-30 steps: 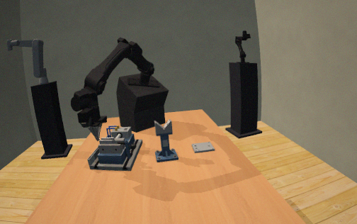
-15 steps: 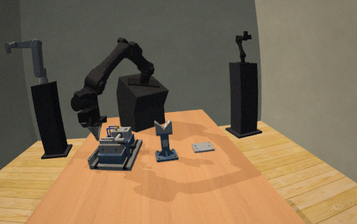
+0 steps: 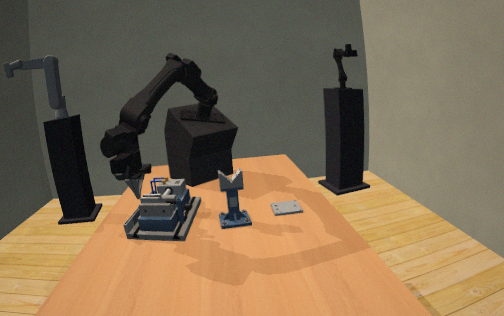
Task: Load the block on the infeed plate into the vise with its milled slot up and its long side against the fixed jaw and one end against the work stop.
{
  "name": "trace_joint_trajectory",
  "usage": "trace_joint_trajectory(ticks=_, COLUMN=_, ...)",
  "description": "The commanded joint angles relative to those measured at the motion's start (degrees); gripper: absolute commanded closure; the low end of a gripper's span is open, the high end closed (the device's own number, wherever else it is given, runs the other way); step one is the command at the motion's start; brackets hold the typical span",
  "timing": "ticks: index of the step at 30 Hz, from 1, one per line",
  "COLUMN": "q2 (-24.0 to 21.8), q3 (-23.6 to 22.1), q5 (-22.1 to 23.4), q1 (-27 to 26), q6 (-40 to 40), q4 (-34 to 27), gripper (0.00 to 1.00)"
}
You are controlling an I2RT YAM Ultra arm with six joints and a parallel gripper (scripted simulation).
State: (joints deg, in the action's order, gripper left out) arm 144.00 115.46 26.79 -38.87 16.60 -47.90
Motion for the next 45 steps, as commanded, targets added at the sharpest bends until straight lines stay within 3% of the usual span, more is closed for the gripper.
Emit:
trace_joint_trajectory(ticks=1, q2=-1.84, q3=-0.46, q5=-0.25, q1=-0.37, q6=-0.49, q4=0.69, gripper=1.00)
trace_joint_trajectory(ticks=12, q2=-2.01, q3=-0.99, q5=-0.26, q1=-0.45, q6=-0.63, q4=0.85, gripper=1.00)
trace_joint_trajectory(ticks=14, q2=-2.27, q3=0.63, q5=-0.27, q1=-0.33, q6=-0.67, q4=0.92, gripper=1.00)
trace_joint_trajectory(ticks=45, q2=-2.97, q3=-1.95, q5=-0.35, q1=0.67, q6=-1.38, q4=1.29, gripper=1.00)
